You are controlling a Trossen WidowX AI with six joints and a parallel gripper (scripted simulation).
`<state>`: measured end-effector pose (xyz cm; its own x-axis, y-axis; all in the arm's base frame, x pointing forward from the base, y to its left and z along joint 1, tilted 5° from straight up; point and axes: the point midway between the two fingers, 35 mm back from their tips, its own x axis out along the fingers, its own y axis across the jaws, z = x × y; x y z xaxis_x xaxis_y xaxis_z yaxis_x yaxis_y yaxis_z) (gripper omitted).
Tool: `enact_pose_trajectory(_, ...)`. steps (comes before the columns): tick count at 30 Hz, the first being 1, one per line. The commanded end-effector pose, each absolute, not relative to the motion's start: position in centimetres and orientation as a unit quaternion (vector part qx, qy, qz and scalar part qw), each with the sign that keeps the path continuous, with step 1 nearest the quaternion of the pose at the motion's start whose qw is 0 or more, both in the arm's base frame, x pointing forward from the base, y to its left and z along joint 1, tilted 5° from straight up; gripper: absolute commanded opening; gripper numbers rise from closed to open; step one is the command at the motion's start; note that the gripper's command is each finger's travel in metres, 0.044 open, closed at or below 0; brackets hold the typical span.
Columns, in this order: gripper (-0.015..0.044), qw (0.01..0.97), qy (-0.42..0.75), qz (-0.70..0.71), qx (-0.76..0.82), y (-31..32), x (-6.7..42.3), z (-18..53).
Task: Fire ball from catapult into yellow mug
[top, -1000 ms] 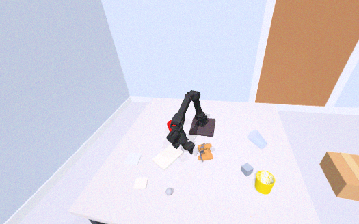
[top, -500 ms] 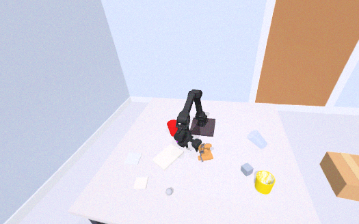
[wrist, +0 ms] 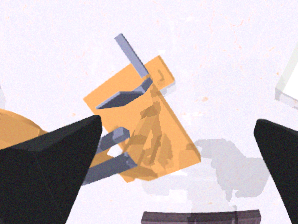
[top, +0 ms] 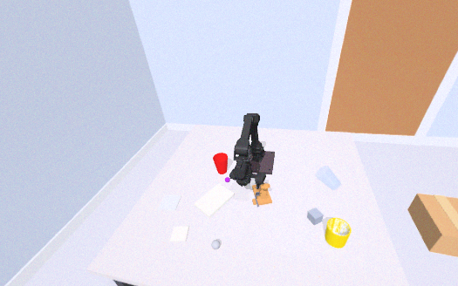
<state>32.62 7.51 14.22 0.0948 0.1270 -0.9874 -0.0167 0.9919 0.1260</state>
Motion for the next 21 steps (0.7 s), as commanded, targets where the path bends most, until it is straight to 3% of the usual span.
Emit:
enact_pose_trajectory(1,0.0440,0.740,0.669,0.067,0.000,7.9,32.1,14.6)
enact_pose_trajectory(21,0.0440,0.709,0.640,0.196,-0.220,13.5,28.1,17.4)
